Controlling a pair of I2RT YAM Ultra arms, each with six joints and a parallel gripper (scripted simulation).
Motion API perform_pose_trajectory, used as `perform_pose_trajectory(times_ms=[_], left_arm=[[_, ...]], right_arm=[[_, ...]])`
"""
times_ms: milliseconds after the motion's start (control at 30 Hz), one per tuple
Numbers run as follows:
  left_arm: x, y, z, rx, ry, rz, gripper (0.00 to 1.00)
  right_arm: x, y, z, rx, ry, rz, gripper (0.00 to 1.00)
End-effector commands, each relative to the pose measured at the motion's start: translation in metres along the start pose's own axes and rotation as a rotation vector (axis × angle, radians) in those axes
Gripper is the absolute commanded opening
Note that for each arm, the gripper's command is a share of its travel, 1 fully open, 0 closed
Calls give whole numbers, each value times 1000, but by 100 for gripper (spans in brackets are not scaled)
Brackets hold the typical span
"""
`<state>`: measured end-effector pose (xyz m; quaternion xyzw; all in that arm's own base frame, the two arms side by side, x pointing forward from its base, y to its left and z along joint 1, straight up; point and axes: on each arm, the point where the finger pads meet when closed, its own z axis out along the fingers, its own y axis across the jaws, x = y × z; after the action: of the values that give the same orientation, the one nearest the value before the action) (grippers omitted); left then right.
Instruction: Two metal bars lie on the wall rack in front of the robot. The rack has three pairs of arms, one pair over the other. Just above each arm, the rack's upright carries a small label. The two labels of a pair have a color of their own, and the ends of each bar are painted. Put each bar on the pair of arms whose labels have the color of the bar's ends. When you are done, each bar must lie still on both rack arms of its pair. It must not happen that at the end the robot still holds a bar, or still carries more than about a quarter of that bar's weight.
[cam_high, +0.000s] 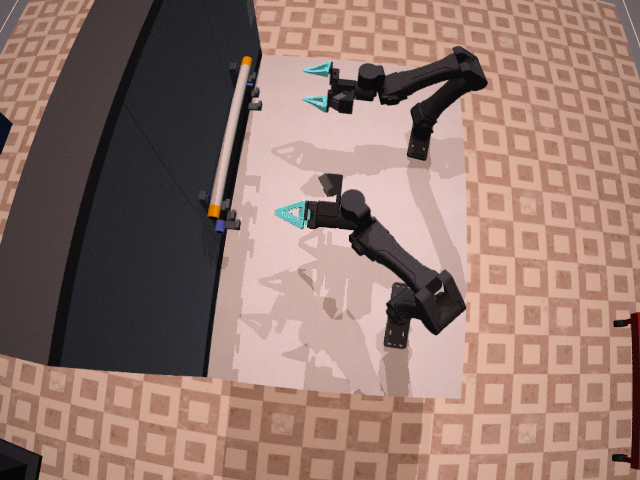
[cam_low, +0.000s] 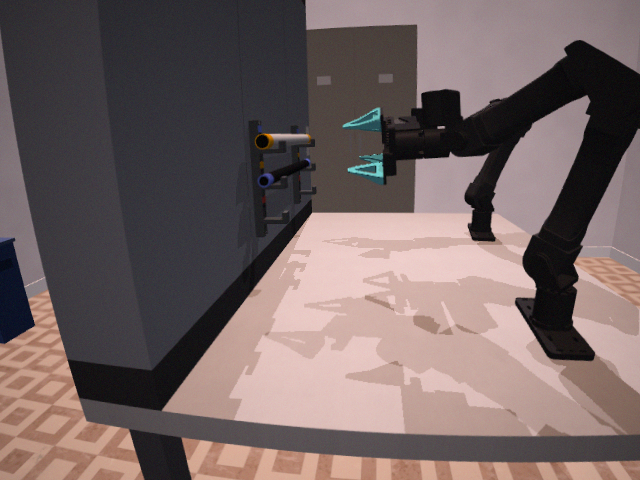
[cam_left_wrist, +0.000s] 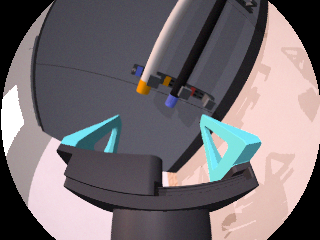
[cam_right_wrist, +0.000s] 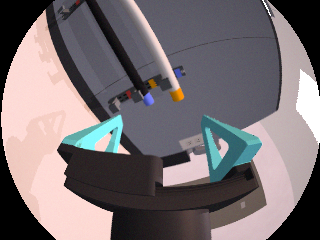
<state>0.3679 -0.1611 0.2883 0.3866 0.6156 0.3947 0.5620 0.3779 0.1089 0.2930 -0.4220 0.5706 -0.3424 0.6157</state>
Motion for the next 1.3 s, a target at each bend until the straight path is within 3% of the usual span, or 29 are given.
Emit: perform_pose_trajectory(times_ms=[0,1267], left_arm=[[-6,5,-2,-44,-3,20,100],[-43,-50,-8,-62,19,397,100]], right_arm=[[-4,-1,1,28,-6,-50,100],[-22,47,5,0,-33,-427,100]])
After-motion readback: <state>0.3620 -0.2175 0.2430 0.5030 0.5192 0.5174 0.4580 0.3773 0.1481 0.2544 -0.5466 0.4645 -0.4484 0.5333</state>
